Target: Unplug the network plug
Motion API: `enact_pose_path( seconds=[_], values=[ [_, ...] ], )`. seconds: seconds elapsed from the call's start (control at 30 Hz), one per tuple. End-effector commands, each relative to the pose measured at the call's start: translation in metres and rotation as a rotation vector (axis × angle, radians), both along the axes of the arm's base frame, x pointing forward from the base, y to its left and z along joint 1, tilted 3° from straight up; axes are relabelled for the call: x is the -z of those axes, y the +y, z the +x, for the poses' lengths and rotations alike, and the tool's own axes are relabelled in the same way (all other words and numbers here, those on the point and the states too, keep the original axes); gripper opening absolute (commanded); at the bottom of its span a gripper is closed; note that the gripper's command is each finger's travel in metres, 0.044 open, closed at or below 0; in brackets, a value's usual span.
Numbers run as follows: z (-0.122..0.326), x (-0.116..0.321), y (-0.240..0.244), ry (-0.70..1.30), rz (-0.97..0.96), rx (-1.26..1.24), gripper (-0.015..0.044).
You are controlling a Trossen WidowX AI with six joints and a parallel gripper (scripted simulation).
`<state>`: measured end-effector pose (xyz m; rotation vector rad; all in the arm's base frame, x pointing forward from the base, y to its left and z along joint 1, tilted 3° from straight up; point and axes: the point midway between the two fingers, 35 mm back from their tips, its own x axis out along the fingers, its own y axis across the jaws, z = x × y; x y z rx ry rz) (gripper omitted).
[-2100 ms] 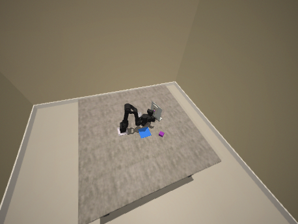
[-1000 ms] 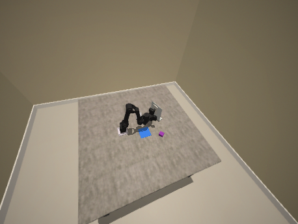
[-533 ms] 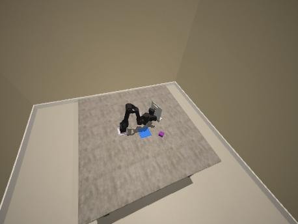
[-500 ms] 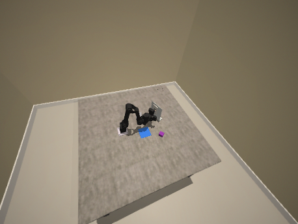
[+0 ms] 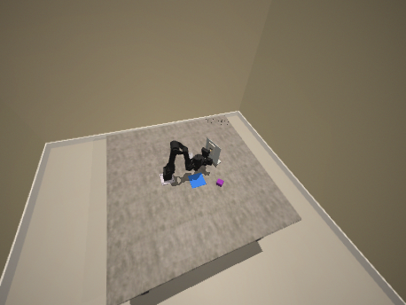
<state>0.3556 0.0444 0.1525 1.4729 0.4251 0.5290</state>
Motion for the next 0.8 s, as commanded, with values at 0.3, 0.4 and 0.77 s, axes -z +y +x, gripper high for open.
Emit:
enact_pose_path(
  seconds=[0.3,0.4,0.77],
  values=[
    [-0.009,0.002,-0.005,0.004,-0.001,0.000,0.0000],
    [-0.011,0.002,-0.007,0.004,-0.001,0.000,0.0000],
    [-0.017,0.003,-0.011,0.004,-0.002,0.000,0.0000]
  ],
)
